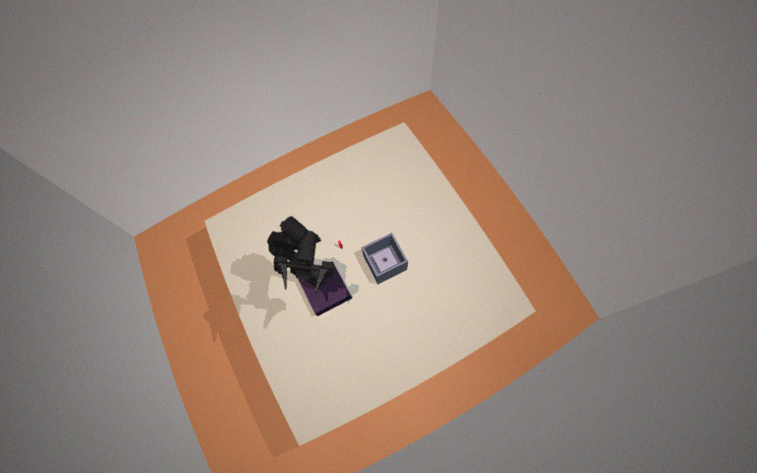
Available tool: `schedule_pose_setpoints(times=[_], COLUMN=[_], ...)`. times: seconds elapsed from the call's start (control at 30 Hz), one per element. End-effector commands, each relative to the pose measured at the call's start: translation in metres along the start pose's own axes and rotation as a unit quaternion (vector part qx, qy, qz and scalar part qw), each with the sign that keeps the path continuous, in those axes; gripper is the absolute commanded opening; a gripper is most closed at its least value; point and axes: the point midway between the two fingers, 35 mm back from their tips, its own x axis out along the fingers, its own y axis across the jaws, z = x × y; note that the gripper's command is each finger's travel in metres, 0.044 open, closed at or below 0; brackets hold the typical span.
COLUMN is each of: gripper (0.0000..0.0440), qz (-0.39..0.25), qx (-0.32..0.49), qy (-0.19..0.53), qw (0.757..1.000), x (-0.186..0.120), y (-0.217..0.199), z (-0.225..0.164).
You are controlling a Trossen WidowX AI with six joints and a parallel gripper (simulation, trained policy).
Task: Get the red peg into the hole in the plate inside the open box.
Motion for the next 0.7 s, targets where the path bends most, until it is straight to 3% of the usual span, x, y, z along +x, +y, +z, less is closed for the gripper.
schedule_pose_setpoints(times=[0.0,0.67], gripper=[0.044,0.044], qz=[-0.044,-0.268], qx=[0.005,0.039], qy=[0.003,0.016], qw=[0.999,0.962], x=[-0.003,-0.053], y=[-0.023,-0.121], z=[0.004,0.017])
